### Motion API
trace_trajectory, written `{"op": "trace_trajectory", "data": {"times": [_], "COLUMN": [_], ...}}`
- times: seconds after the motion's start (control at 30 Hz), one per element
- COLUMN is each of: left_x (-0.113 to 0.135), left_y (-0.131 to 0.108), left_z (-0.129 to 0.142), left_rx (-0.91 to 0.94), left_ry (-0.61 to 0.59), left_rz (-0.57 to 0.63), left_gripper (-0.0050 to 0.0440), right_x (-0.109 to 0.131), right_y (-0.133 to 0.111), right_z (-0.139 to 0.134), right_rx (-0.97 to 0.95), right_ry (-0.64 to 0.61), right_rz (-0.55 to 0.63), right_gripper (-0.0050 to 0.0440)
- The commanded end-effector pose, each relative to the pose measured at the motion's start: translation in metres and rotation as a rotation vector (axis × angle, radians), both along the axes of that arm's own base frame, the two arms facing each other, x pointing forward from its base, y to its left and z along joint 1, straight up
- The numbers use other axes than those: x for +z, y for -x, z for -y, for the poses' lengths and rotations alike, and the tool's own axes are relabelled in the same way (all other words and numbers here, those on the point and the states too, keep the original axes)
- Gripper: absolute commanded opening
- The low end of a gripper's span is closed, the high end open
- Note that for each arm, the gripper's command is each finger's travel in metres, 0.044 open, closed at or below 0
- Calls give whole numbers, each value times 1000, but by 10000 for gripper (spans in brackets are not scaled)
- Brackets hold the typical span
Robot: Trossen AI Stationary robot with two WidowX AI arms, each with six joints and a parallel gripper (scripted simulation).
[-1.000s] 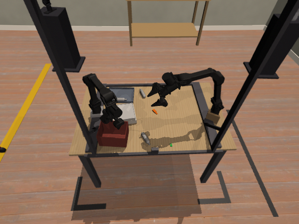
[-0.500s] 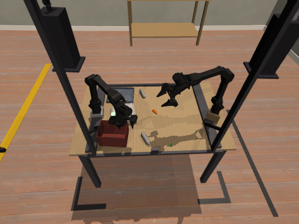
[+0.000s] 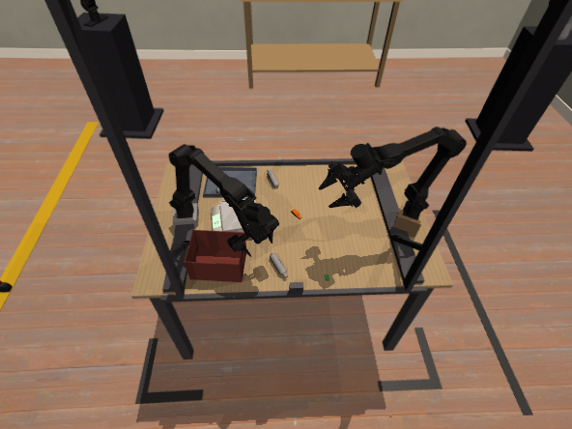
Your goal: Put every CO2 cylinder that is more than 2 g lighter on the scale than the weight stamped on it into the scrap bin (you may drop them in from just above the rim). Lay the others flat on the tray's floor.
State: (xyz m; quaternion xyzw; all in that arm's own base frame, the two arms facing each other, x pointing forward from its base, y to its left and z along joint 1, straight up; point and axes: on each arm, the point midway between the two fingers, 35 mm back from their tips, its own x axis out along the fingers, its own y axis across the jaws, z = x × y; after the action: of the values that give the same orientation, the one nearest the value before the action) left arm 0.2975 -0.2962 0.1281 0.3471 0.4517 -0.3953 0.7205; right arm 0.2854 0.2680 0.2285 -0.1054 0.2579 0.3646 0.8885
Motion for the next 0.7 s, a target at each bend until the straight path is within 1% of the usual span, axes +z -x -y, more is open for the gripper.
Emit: {"op": "trace_trajectory", "data": {"times": [0.0, 0.07, 0.13, 0.2, 0.43, 0.47, 0.5, 0.67], "left_x": [-23, -35, -37, -44, -48, -48, -48, -48], "left_y": [-18, -28, -39, -45, -48, -48, -48, -48], "left_z": [-6, -8, -6, -8, -9, -8, -8, -9], "left_rx": [185, 288, 350, 405, 431, 431, 430, 429], "left_ry": [29, 54, 87, 100, 107, 107, 106, 105], "left_rz": [-42, -73, -82, -99, -108, -108, -108, -108], "left_gripper": [440, 440, 440, 440, 440, 440, 440, 440], "right_x": [0, -7, -12, -16, -19, -22, -19, -19], "right_y": [18, 27, 32, 37, 38, 38, 36, 36], "right_z": [12, 18, 22, 25, 28, 27, 26, 26], "right_rx": [13, 17, 19, 21, 20, 20, 17, 17], "right_ry": [-21, -21, -20, -20, -20, -13, -17, -17], "right_rz": [25, 25, 24, 24, 24, 16, 19, 19], "right_gripper": [440, 440, 440, 440, 440, 440, 440, 440]}}
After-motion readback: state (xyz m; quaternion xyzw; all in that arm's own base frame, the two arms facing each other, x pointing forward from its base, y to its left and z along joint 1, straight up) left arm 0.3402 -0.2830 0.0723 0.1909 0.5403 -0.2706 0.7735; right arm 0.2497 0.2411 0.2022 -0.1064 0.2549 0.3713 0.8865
